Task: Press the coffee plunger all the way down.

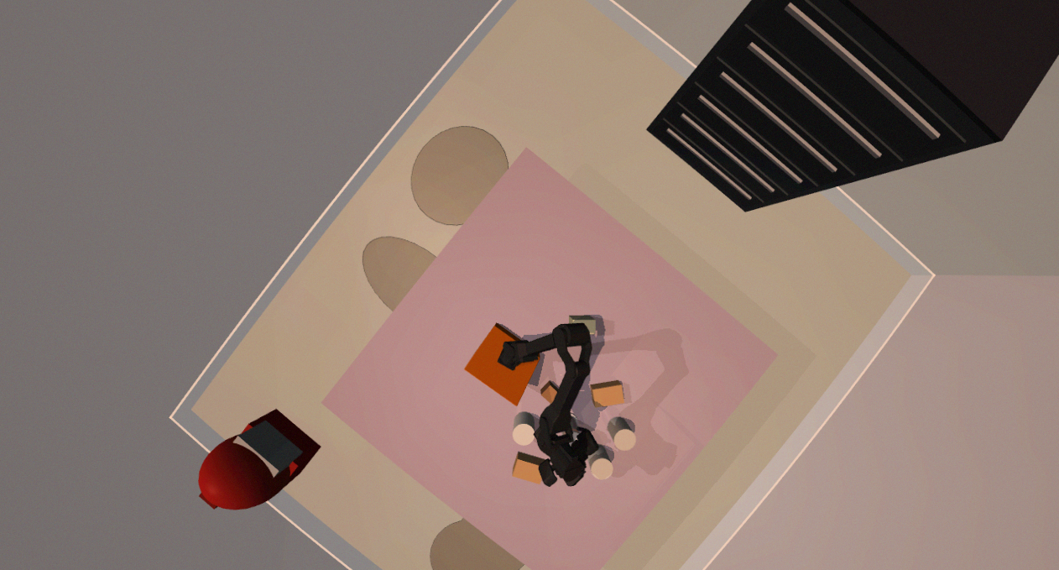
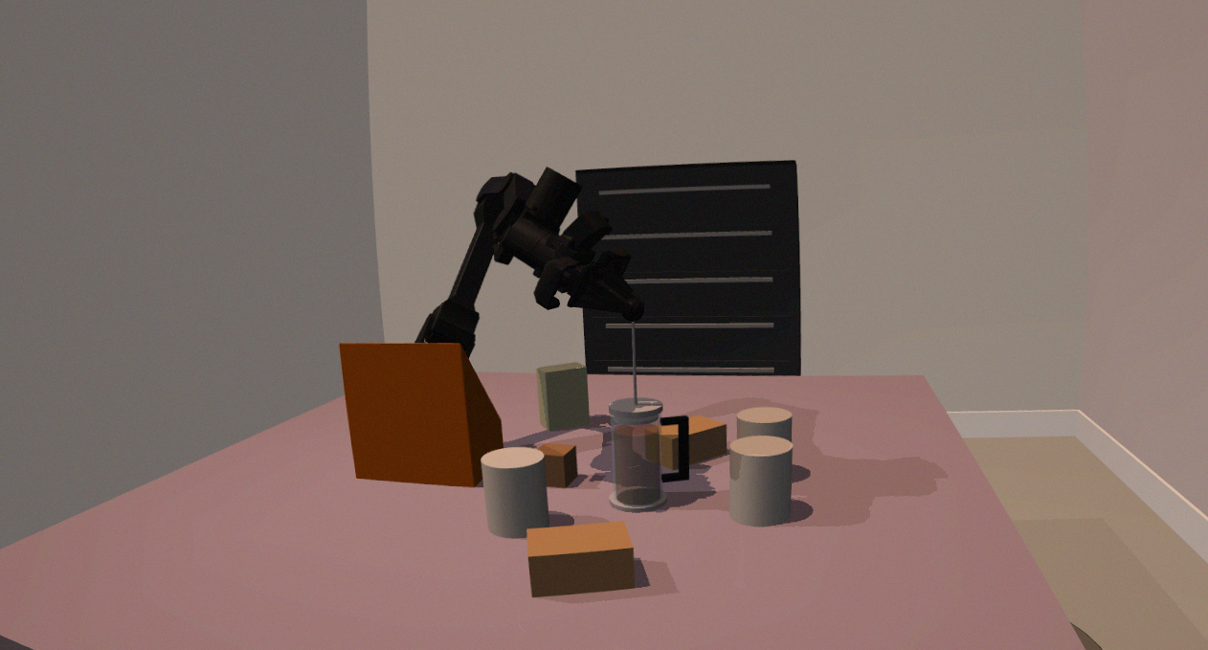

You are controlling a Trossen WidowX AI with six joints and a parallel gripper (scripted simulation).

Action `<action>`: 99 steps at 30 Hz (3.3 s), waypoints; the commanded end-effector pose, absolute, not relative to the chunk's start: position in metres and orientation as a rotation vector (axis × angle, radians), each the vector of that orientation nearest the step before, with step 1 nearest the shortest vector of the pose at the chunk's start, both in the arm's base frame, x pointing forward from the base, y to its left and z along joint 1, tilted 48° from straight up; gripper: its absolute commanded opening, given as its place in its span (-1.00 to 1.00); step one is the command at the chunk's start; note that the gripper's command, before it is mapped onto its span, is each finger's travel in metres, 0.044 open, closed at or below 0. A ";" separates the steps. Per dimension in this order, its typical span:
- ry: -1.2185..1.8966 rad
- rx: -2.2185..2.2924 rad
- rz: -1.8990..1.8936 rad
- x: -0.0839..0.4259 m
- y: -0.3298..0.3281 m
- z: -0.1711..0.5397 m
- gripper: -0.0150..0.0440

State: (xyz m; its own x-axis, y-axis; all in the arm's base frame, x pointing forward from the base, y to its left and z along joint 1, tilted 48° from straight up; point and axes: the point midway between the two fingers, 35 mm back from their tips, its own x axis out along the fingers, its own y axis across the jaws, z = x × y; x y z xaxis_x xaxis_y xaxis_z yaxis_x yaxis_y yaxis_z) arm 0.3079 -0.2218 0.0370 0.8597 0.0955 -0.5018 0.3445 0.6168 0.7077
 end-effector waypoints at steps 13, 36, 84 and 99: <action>0.553 0.912 -0.151 0.314 -0.202 0.013 -0.08; 0.553 0.912 -0.151 0.322 -0.177 -0.015 -0.08; 0.545 0.916 -0.148 0.343 -0.161 -0.038 -0.08; 0.545 0.916 -0.148 0.345 -0.162 -0.039 -0.08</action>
State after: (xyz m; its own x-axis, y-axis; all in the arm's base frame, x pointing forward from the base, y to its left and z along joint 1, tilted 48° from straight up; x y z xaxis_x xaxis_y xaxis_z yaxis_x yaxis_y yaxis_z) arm 0.3449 -0.1672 -0.0344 0.8626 0.0877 -0.4982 0.3457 0.6169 0.7071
